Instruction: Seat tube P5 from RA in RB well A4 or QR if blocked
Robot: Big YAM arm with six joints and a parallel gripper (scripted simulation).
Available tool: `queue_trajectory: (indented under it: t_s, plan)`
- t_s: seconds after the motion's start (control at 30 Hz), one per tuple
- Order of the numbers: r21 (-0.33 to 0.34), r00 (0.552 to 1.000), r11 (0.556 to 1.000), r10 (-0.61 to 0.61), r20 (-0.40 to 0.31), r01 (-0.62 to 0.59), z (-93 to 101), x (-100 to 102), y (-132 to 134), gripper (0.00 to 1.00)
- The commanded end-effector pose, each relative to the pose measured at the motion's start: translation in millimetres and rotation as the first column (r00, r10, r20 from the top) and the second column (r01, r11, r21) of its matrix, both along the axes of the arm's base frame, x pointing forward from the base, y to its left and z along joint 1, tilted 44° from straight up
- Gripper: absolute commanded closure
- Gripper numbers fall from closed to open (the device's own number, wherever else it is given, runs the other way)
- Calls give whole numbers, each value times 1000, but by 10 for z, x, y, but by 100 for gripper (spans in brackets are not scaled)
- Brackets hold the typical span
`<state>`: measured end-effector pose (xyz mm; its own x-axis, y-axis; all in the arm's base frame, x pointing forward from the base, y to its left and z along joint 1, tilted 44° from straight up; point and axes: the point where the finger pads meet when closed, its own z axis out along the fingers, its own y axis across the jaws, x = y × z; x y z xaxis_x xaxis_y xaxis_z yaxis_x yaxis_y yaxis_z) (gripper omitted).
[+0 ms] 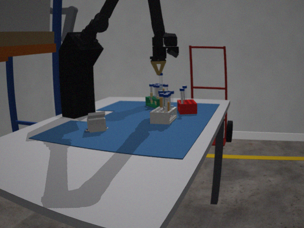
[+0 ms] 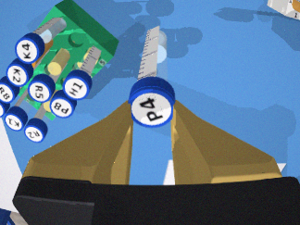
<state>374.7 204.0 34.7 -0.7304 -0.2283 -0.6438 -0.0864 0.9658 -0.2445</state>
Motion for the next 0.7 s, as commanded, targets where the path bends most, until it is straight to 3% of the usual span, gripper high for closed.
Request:
queue_trajectory:
  t_s: [0.0,0.43,0.53,0.67]
  plan:
    - [21,1000,1000,-6,13,6,-35,-54,84,100]
    - [20,1000,1000,-5,13,5,-322,-333,256,100]
    - [34,1000,999,-5,24,4,-277,-317,312,100]
    - [20,1000,1000,-5,13,4,-432,-441,322,100]
